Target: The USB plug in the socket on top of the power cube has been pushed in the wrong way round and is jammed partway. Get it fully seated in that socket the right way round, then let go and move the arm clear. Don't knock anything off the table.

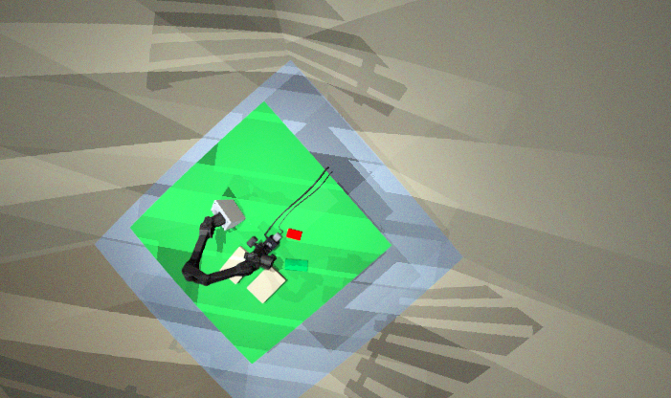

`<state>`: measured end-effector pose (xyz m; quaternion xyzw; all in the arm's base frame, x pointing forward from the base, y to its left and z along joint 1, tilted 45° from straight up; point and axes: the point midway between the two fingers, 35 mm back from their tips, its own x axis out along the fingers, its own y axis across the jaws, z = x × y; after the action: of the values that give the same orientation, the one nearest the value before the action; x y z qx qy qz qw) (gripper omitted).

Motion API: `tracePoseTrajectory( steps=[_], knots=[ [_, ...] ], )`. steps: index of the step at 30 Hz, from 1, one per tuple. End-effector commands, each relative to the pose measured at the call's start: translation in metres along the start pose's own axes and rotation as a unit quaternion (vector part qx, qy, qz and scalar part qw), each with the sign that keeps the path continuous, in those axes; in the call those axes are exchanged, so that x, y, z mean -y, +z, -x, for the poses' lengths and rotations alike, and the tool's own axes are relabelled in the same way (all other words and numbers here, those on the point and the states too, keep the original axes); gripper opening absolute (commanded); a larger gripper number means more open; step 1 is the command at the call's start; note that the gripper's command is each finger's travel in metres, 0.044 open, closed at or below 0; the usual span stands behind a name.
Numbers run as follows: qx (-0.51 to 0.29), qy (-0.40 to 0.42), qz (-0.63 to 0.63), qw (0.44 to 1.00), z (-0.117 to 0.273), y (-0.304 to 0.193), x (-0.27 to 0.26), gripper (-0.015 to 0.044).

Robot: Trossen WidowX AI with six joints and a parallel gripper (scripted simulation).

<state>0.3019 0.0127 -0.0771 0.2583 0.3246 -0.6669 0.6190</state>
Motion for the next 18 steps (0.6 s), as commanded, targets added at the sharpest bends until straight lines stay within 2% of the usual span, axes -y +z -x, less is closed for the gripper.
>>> tracePoseTrajectory(
  steps=[1,18],
  knots=[
    [-0.004,0.000,-0.001,1.000,-0.0003,-0.0010,-0.0002,0.0000],
    [-0.008,0.001,-0.004,1.000,-0.0024,-0.0016,-0.0003,0.0000]
  ],
)
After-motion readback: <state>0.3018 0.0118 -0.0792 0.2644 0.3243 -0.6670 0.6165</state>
